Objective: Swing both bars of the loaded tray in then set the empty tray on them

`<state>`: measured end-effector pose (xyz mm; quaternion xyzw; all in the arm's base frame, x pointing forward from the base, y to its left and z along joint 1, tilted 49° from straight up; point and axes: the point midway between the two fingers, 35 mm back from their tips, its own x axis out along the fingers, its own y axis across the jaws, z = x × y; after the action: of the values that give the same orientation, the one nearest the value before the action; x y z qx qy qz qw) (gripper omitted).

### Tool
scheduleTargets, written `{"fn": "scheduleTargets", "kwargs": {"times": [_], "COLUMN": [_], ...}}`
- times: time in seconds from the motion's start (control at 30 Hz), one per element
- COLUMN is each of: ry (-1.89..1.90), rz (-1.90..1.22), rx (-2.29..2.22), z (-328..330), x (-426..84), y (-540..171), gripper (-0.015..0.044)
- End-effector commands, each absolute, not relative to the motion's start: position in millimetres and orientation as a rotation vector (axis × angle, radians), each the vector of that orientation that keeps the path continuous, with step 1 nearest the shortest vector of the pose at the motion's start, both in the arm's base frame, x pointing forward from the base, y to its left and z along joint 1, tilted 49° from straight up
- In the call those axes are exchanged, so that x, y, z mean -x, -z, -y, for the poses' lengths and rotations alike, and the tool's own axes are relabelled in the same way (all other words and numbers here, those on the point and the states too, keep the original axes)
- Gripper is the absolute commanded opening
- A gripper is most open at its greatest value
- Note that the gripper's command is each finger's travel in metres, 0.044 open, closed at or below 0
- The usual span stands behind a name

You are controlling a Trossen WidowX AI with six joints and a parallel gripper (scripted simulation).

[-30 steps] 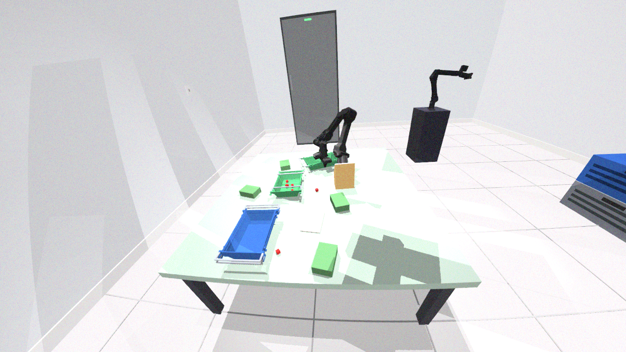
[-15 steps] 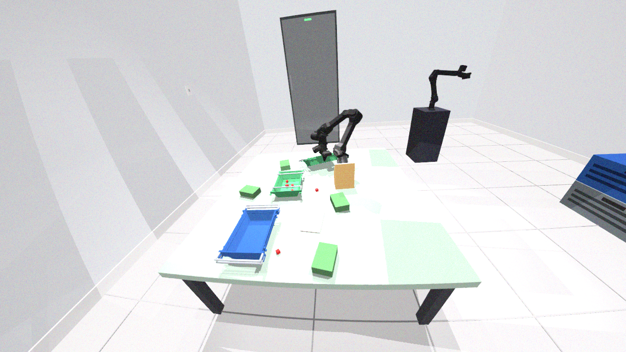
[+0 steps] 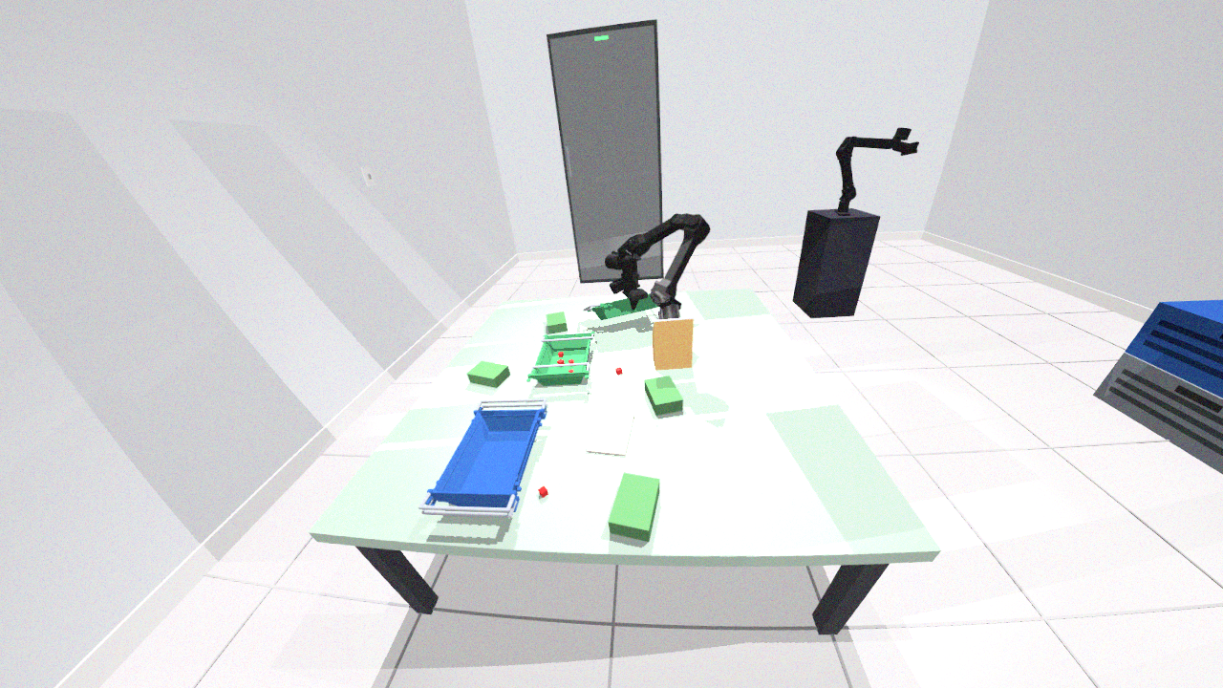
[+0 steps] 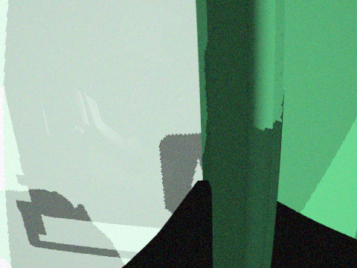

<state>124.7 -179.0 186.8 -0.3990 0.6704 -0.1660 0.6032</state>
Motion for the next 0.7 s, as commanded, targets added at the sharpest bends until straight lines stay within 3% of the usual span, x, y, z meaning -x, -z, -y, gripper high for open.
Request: {"fn": "scheduleTargets", "kwargs": {"times": [0.0,0.67], "ry": [0.405,0.408], "rz": [-1.532,-1.531], "rx": [0.924,0.934], "z": [173,138], "x": [-130,-137], "y": [-208,-278], "gripper": [0.0,0.0]}}
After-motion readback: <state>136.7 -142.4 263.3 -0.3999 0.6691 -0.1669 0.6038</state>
